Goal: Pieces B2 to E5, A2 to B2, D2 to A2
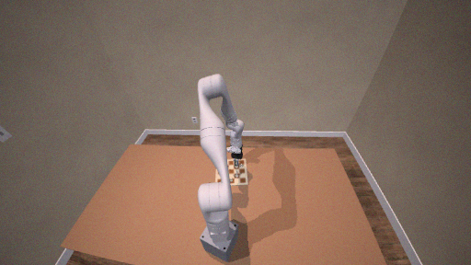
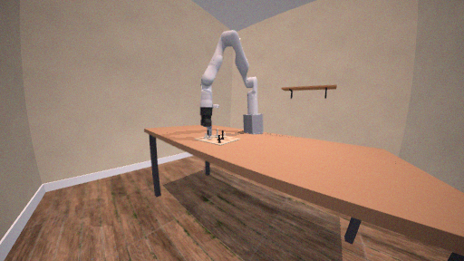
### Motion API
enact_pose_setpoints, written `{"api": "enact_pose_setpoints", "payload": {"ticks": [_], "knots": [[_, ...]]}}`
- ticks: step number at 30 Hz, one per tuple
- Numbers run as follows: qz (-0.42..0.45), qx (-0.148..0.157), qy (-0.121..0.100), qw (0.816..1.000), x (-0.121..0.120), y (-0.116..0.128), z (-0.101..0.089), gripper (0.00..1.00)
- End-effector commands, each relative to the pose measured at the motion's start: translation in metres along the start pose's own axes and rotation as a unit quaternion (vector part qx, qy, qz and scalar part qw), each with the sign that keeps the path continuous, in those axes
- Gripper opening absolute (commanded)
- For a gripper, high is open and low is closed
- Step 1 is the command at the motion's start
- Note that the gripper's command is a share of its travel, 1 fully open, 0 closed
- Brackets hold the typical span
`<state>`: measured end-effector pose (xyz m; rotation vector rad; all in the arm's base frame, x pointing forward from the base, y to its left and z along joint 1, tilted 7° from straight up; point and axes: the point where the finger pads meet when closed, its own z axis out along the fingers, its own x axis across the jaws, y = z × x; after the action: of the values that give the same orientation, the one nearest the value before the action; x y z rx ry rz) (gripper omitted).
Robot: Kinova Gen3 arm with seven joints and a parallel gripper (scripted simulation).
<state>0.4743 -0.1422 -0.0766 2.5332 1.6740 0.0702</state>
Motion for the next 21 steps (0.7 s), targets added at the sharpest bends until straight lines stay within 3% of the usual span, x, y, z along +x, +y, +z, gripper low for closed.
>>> {"api": "enact_pose_setpoints", "payload": {"ticks": [1,9,19,21], "knots": [[0.000,-0.001,0.000,1.000,0.000,0.001,-0.001,0.00],[0.000,-0.001,0.000,1.000,0.000,0.001,-0.008,0.00],[0.000,-0.001,0.000,1.000,0.000,0.001,-0.075,0.00],[0.000,-0.001,0.000,1.000,0.000,0.001,-0.075,0.00]]}}
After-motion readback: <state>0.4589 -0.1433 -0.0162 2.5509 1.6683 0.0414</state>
